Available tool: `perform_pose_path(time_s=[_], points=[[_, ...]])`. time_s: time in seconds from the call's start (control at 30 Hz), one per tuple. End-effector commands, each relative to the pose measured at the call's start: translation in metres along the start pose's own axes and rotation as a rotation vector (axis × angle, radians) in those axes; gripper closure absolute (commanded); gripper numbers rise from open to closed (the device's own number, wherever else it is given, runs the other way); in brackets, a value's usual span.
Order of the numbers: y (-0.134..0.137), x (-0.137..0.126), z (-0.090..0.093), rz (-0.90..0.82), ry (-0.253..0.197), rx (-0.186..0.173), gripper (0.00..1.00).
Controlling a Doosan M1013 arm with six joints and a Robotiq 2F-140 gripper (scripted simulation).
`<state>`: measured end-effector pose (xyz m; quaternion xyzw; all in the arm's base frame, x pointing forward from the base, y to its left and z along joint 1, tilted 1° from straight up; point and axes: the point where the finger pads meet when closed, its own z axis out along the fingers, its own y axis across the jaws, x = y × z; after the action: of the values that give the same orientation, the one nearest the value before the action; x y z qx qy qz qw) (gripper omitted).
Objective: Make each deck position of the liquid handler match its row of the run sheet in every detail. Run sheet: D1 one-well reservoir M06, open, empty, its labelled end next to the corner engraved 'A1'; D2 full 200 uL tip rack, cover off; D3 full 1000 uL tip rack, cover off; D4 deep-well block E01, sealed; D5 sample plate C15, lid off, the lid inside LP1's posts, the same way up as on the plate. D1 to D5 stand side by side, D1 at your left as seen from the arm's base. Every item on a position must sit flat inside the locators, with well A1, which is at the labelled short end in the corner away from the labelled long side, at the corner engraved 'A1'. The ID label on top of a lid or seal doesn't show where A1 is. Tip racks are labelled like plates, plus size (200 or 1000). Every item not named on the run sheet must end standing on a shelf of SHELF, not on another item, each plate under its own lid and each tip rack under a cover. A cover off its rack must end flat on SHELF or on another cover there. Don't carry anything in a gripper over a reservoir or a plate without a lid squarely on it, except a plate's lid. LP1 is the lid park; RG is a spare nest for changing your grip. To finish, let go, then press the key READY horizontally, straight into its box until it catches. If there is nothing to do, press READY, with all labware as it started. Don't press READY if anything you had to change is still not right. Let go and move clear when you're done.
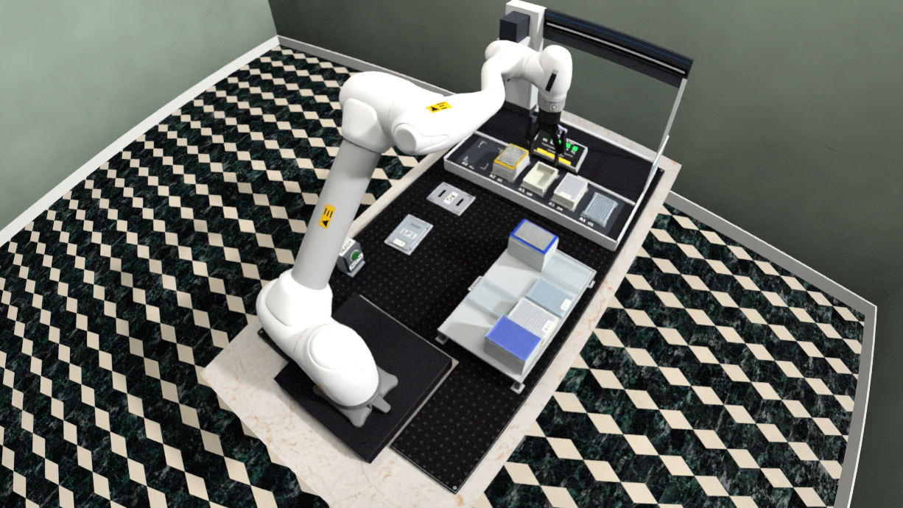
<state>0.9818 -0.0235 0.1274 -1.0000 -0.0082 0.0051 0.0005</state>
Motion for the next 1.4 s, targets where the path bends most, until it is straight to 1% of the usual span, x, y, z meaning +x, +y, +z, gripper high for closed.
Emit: perform_pose_path(time_s=[0.0,1.37], points=[[0.000,0.000,0.003,0.000,0.002,0.000,0.34],[0.000,0.000,0.063,0.000,0.002,0.000,0.34]])
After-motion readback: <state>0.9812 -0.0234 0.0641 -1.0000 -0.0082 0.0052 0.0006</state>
